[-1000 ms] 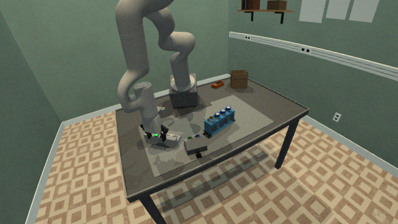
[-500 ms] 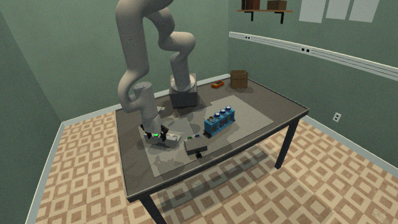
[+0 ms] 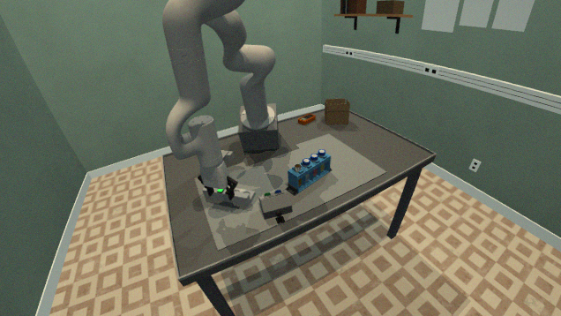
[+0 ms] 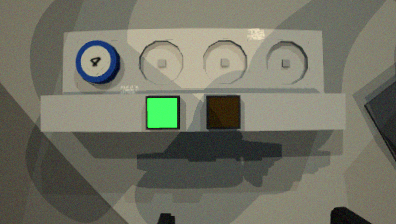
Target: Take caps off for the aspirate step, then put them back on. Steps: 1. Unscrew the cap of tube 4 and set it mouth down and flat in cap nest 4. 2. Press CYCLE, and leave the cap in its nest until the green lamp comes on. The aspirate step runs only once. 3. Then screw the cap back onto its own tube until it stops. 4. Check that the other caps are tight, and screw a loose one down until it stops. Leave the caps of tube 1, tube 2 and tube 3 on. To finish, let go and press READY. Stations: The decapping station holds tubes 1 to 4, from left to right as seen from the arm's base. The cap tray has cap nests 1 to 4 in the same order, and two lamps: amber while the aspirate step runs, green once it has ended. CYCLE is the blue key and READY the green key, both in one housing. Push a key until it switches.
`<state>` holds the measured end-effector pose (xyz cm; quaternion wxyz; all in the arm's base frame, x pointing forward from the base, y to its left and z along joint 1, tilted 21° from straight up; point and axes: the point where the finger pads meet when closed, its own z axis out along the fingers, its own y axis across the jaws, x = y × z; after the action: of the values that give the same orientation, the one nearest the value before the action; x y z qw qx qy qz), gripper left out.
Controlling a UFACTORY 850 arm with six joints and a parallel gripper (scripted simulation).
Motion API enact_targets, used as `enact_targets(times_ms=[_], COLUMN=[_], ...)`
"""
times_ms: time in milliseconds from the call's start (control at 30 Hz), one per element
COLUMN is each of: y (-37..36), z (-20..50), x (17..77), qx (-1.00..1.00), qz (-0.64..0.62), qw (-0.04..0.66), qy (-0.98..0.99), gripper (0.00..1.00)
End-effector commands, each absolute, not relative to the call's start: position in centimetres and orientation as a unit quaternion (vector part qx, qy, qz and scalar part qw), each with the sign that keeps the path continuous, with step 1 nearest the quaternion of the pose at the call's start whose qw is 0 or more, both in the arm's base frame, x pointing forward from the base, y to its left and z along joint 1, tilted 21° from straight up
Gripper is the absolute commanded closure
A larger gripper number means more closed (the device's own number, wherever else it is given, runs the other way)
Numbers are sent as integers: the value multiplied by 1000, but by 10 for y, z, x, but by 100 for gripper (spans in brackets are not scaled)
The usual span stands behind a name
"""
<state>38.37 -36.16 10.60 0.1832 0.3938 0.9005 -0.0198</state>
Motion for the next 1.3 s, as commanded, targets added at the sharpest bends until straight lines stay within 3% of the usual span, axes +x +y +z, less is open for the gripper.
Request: enact_targets(times_ms=[0, 467, 500, 1267], y=[-362, -362, -361, -352], z=[107, 107, 108, 119], x=[384, 384, 376, 260], qx=[394, 394, 394, 394], qz=[-20, -20, -20, -20], qw=[184, 184, 184, 184], qy=[900, 900, 900, 900], gripper=[0, 0, 54, 54])
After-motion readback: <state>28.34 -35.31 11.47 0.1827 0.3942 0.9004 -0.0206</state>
